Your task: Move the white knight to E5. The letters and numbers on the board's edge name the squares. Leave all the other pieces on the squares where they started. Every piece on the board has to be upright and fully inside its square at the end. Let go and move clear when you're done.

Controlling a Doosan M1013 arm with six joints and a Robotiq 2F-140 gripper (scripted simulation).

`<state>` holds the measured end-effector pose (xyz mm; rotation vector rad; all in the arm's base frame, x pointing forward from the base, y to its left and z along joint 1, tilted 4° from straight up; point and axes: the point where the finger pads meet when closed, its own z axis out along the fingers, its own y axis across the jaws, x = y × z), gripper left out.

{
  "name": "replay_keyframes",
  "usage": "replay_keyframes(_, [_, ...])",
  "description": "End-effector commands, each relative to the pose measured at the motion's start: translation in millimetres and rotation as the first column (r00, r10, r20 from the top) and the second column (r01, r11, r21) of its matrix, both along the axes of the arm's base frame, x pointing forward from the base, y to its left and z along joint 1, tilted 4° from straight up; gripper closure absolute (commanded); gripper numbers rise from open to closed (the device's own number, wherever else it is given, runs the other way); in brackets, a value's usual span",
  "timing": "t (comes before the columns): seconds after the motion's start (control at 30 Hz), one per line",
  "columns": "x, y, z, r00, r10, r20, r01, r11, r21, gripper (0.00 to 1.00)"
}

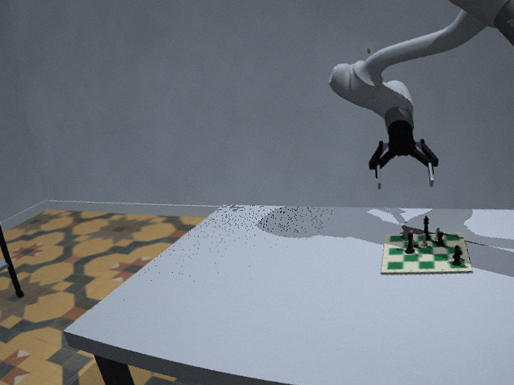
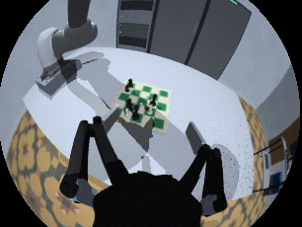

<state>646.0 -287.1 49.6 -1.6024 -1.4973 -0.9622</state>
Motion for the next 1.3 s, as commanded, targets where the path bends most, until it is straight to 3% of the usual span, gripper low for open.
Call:
replay_keyframes(0.0, [0,3,0,1.000,0.001,0.000,-0.001,1.000,-0.030,0.00])
replay_keyframes(0.07, [0,12,3,1.000,0.004,0.000,-0.004,0.993,-0.115,0.00])
replay_keyframes(0.13, [0,28,9,1.000,0.007,-0.003,-0.008,0.966,-0.260,0.00])
replay_keyframes(0.2, [0,28,9,1.000,0.007,-0.003,-0.008,0.966,-0.260,0.00])
replay_keyframes(0.27, [0,50,16,1.000,0.012,-0.009,-0.014,0.896,-0.443,0.00])
replay_keyframes(0.33, [0,50,16,1.000,0.012,-0.009,-0.014,0.895,-0.445,0.00])
replay_keyframes(0.37, [0,62,20,1.000,0.013,-0.012,-0.018,0.839,-0.544,0.00])
replay_keyframes(0.4, [0,62,20,1.000,0.013,-0.012,-0.018,0.839,-0.544,0.00])
replay_keyframes(0.43, [0,74,24,1.000,0.016,-0.016,-0.022,0.786,-0.617,0.00])
replay_keyframes(0.5, [0,74,24,1.000,0.015,-0.017,-0.023,0.774,-0.632,0.00])
replay_keyframes(0.53, [0,85,28,1.000,0.016,-0.020,-0.026,0.710,-0.704,0.00])
replay_keyframes(0.6, [0,85,28,1.000,0.016,-0.020,-0.026,0.710,-0.704,0.00])
replay_keyframes(0.63, [1,94,31,1.000,0.017,-0.021,-0.027,0.651,-0.759,0.00])
replay_keyframes(0.67, [1,94,31,1.000,0.017,-0.021,-0.027,0.651,-0.759,0.00])
replay_keyframes(0.7, [1,101,33,1.000,0.017,-0.025,-0.030,0.601,-0.799,0.00])
replay_keyframes(0.77, [1,101,33,1.000,0.017,-0.025,-0.030,0.601,-0.799,0.00])
replay_keyframes(0.83, [1,109,36,1.000,0.017,-0.026,-0.031,0.535,-0.844,0.00])
replay_keyframes(1.27, [2,113,38,1.000,0.018,-0.024,-0.030,0.511,-0.859,0.00])
